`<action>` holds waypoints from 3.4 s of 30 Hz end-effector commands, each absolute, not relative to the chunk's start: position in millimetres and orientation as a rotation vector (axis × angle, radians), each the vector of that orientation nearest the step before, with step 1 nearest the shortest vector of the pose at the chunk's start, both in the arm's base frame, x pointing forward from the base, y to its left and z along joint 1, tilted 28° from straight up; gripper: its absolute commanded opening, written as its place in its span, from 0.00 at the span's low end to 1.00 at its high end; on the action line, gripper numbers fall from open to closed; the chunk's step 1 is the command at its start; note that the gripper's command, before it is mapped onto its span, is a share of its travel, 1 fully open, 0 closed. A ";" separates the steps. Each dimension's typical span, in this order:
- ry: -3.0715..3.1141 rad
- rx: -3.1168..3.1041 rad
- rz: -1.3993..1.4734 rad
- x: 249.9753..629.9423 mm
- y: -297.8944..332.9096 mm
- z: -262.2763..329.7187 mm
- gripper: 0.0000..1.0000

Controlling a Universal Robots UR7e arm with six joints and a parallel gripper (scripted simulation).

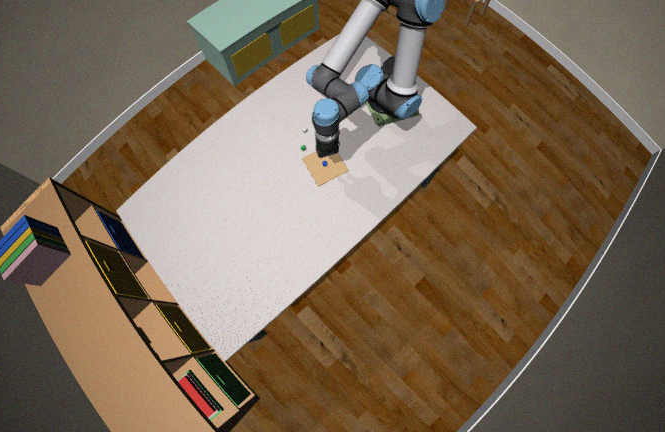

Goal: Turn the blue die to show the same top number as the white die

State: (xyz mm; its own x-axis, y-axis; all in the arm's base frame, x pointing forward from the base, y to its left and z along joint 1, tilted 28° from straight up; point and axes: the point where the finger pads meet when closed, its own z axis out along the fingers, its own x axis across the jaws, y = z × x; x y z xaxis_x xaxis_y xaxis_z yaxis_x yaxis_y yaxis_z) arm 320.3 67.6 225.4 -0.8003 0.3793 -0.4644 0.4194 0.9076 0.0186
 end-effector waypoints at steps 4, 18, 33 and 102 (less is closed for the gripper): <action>2.598 0.582 -0.124 321.2 67.7 226.7 1.00; 2.598 0.582 -0.124 320.5 68.0 228.1 1.00; 2.599 0.583 -0.123 306.2 74.2 257.8 1.00; 2.599 0.583 -0.123 298.7 77.4 273.4 1.00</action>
State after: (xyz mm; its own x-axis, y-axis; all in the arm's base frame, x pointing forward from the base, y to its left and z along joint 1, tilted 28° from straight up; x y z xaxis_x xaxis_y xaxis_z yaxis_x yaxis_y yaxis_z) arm 298.6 77.0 270.5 -0.8014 0.3821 -0.4602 0.4246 0.9053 0.0123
